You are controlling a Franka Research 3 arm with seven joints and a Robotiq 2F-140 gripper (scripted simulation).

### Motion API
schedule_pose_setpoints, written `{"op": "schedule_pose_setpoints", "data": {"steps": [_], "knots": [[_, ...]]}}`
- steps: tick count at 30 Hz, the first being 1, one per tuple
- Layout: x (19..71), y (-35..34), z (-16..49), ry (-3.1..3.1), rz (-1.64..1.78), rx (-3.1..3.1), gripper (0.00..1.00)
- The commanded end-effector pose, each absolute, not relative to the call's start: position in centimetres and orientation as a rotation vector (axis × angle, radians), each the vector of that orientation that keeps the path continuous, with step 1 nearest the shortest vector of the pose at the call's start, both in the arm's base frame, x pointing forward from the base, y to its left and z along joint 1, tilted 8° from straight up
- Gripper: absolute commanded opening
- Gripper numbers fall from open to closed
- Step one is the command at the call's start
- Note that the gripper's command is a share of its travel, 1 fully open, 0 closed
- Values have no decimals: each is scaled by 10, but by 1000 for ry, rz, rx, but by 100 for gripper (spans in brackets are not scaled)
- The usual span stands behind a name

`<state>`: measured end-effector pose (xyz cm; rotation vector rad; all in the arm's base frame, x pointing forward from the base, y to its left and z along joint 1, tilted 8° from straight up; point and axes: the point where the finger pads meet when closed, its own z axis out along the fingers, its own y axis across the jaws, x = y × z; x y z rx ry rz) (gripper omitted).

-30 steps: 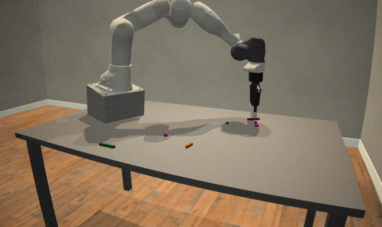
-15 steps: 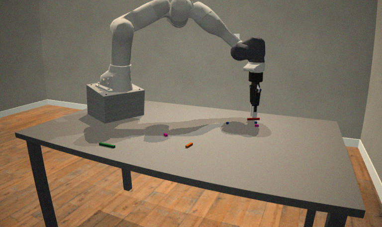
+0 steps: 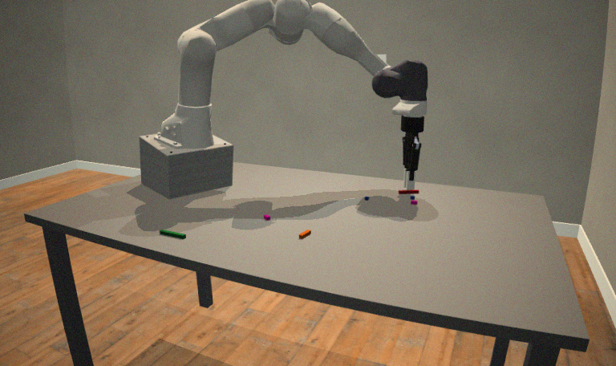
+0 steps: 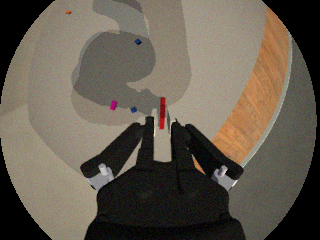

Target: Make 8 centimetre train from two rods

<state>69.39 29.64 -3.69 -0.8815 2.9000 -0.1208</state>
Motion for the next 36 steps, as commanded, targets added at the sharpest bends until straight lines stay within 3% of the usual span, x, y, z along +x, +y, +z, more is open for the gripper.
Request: {"op": "schedule_pose_setpoints", "data": {"steps": [1, 36], "knots": [[694, 297, -37, 2898, -119, -884, 23], [696, 296, -53, 2898, -119, -884, 23]]}}
